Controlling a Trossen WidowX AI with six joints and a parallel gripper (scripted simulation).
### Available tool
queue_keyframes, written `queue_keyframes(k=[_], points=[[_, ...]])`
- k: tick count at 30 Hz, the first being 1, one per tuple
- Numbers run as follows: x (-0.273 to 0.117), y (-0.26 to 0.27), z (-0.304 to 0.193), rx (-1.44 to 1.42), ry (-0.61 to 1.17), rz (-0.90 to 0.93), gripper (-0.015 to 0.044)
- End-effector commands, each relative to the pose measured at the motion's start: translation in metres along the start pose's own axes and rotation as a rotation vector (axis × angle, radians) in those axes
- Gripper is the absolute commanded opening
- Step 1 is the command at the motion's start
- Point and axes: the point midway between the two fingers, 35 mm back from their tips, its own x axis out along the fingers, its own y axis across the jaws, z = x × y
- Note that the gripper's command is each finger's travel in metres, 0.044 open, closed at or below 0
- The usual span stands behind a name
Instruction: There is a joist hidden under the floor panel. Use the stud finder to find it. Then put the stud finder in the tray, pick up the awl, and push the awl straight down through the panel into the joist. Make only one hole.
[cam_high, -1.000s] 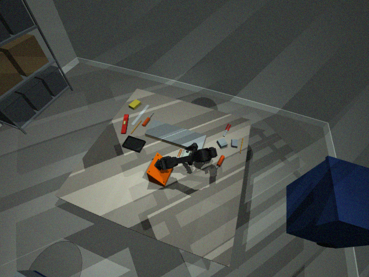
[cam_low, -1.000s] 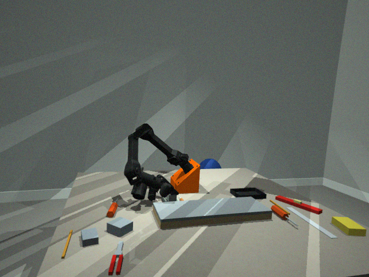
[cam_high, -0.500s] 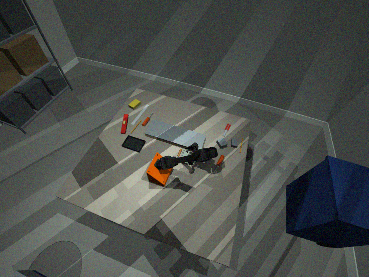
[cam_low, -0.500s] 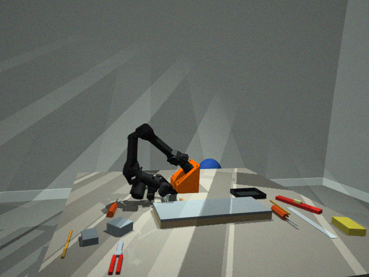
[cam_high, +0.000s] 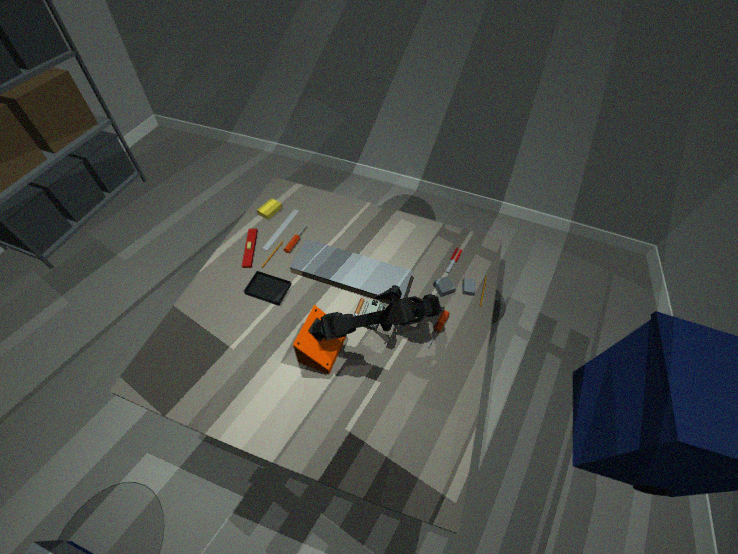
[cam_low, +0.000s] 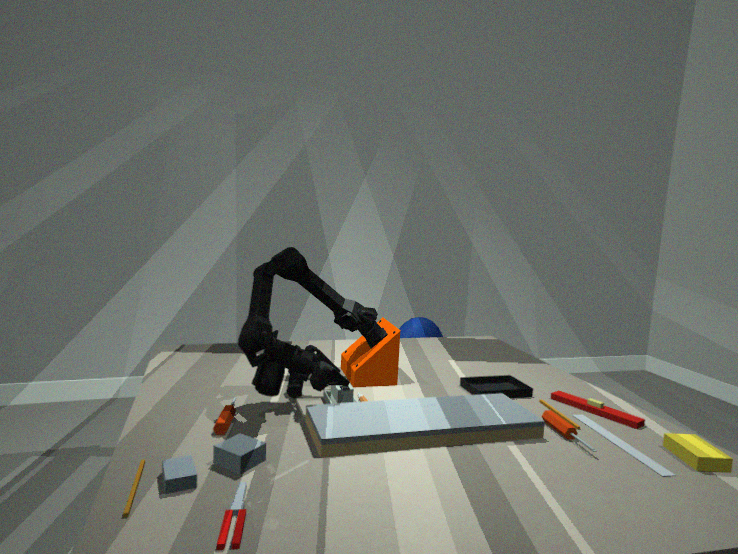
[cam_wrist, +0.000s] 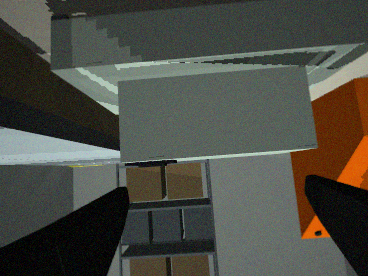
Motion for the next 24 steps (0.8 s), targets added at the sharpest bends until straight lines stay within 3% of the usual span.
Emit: queue_keyframes(k=[1, 6, 13, 24], points=[[-0.009, 0.001, -0.013, -0.004, -0.005, 0.0, 0.044], [-0.028, 0.0, -0.065, -0.001, 0.001, 0.003, 0.044], [-0.024, 0.0, -0.06, -0.031, -0.016, -0.003, 0.044], [0.017, -0.001, -0.033, -1.135, -0.747, -0.369, 0.044]])
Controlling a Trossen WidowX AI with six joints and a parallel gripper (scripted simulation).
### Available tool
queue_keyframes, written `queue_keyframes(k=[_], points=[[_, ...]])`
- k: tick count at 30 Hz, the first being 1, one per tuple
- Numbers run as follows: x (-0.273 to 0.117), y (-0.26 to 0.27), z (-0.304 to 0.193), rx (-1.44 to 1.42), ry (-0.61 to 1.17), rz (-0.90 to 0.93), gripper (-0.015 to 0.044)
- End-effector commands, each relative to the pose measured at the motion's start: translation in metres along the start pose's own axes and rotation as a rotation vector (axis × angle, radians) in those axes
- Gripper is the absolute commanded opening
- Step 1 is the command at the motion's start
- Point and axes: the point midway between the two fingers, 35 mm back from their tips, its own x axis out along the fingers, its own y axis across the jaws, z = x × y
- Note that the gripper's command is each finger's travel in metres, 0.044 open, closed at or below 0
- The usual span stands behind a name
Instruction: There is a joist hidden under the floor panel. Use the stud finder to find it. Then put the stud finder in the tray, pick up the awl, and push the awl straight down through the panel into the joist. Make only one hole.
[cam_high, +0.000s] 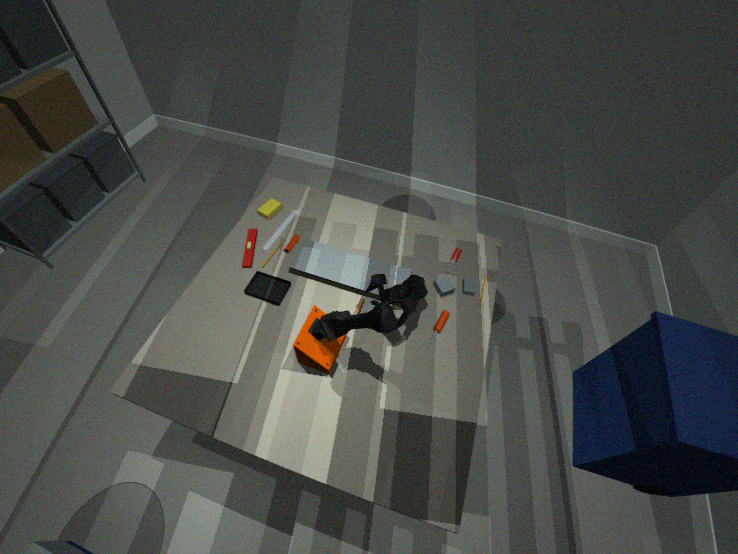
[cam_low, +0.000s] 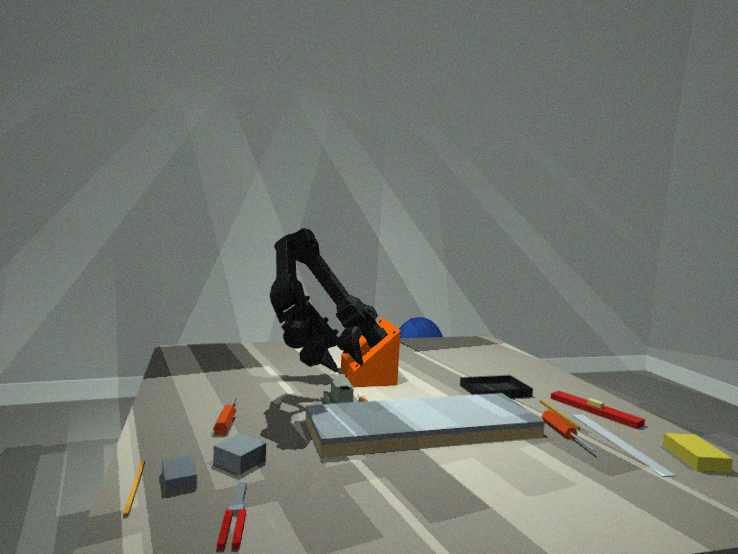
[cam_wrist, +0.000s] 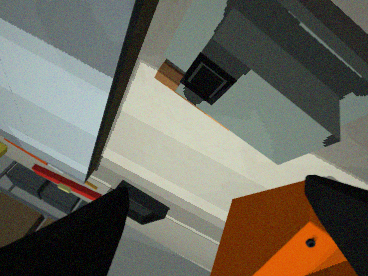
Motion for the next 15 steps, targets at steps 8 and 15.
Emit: queue_keyframes(k=[8, 15], points=[[0.0149, -0.0016, 0.007, -0.911, -0.577, -0.529, 0.044], [0.0149, -0.0016, 0.007, -0.911, -0.577, -0.529, 0.044]])
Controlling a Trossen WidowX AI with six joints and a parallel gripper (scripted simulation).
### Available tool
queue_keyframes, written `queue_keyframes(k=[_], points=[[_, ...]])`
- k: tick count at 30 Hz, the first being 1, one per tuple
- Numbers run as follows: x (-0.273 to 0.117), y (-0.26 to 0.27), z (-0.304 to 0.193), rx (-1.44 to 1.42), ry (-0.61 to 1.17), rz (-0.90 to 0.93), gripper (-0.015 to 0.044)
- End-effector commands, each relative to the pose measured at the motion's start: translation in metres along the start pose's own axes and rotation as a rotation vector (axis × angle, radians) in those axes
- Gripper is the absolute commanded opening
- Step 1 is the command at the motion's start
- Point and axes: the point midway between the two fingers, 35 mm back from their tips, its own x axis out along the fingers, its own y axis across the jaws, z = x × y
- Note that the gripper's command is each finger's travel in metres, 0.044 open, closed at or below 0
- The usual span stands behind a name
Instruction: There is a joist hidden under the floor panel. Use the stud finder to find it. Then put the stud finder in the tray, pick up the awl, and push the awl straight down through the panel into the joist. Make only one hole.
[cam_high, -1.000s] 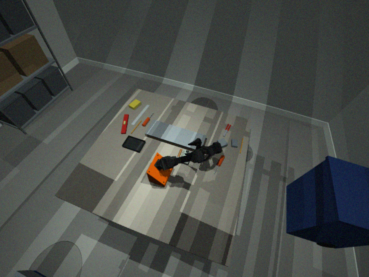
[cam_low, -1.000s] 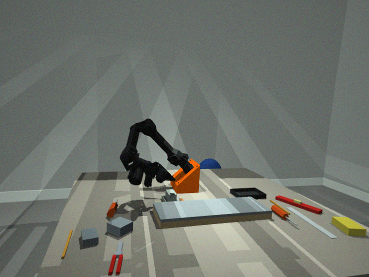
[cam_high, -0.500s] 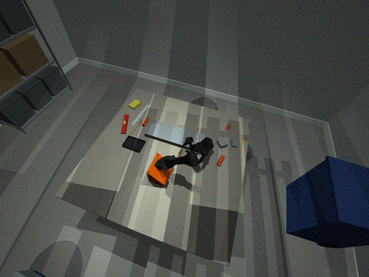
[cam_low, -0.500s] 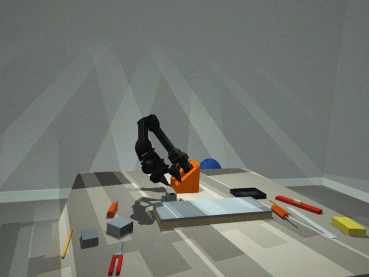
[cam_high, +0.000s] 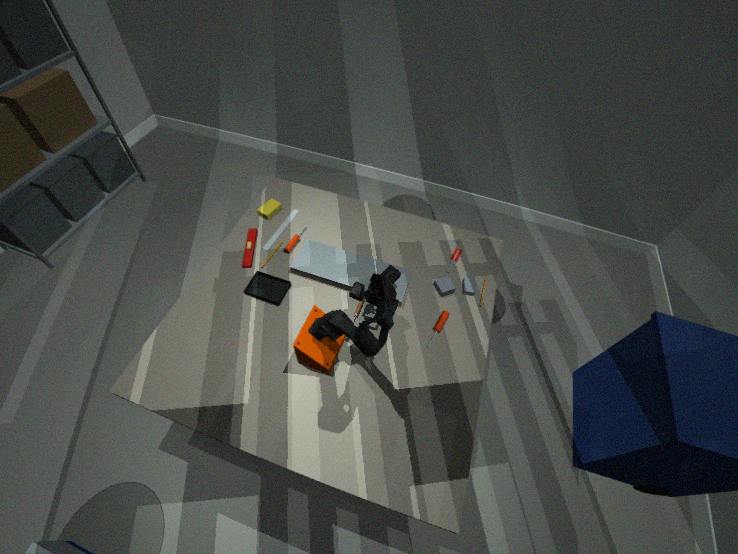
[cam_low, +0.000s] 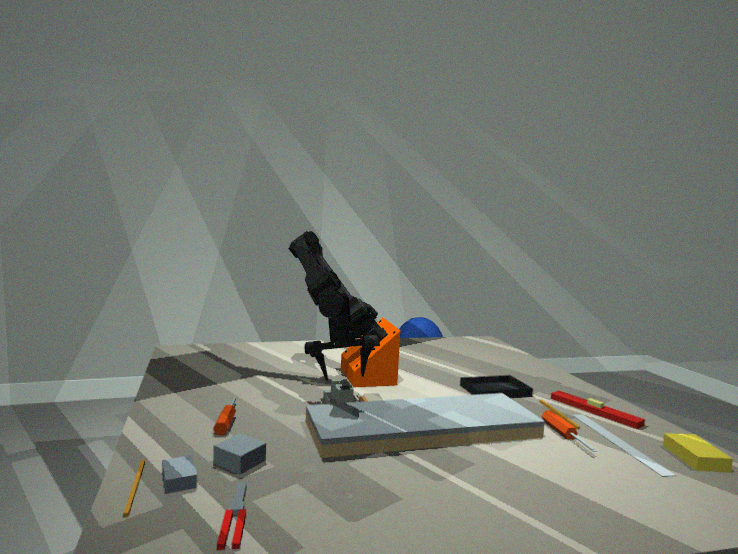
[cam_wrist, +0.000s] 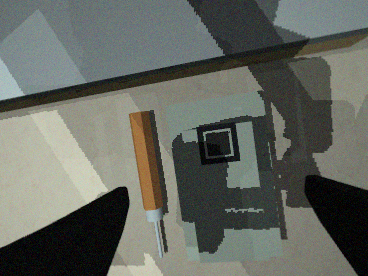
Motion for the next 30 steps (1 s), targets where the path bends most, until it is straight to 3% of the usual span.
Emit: queue_keyframes(k=[1, 30], points=[[-0.001, -0.001, -0.001, -0.091, -0.045, -0.08, 0.044], [0.03, -0.004, -0.006, -0.088, -0.043, -0.079, 0.044]])
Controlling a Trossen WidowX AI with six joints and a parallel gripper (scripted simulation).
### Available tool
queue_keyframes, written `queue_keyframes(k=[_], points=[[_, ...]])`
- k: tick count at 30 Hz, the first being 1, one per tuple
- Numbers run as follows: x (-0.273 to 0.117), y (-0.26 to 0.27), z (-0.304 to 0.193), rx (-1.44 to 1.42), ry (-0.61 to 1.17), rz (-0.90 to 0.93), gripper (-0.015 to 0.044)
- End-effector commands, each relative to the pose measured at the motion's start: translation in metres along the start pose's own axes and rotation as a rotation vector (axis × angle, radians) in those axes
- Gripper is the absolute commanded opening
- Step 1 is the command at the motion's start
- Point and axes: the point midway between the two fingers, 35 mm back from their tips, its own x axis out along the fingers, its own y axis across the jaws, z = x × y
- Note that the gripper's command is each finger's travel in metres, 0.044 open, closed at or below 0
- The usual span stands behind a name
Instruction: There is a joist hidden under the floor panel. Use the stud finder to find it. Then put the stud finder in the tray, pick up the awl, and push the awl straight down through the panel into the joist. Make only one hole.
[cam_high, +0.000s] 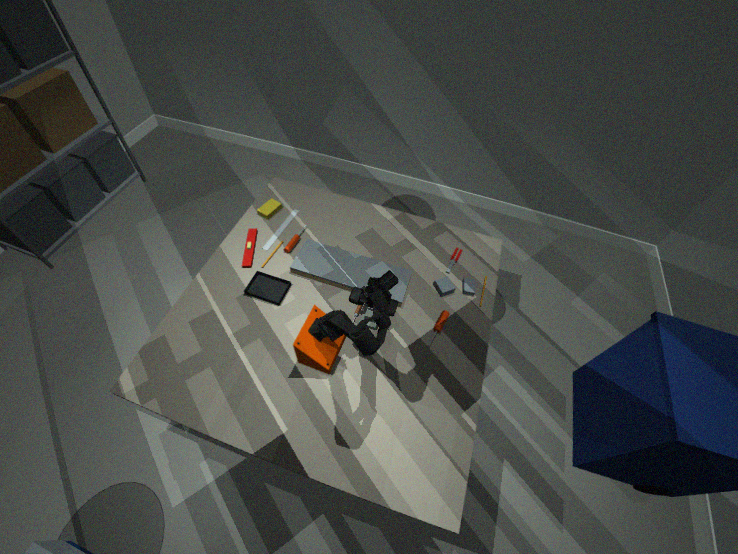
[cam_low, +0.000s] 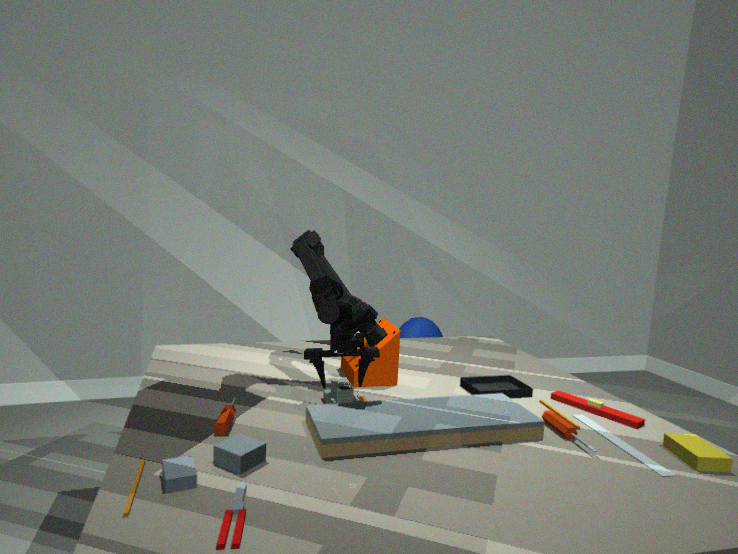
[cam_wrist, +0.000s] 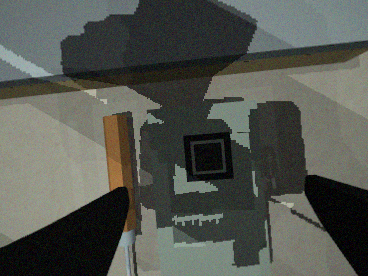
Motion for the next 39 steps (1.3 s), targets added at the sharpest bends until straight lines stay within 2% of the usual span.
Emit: queue_keyframes(k=[1, 14, 18, 39], points=[[0.008, 0.002, -0.004, -0.009, 0.007, 0.007, 0.044], [0.025, 0.002, -0.011, -0.012, 0.005, 0.004, 0.044], [0.025, 0.002, -0.011, -0.012, 0.005, 0.004, 0.0335], [0.025, 0.002, -0.011, -0.012, 0.005, 0.004, 0.0195]])
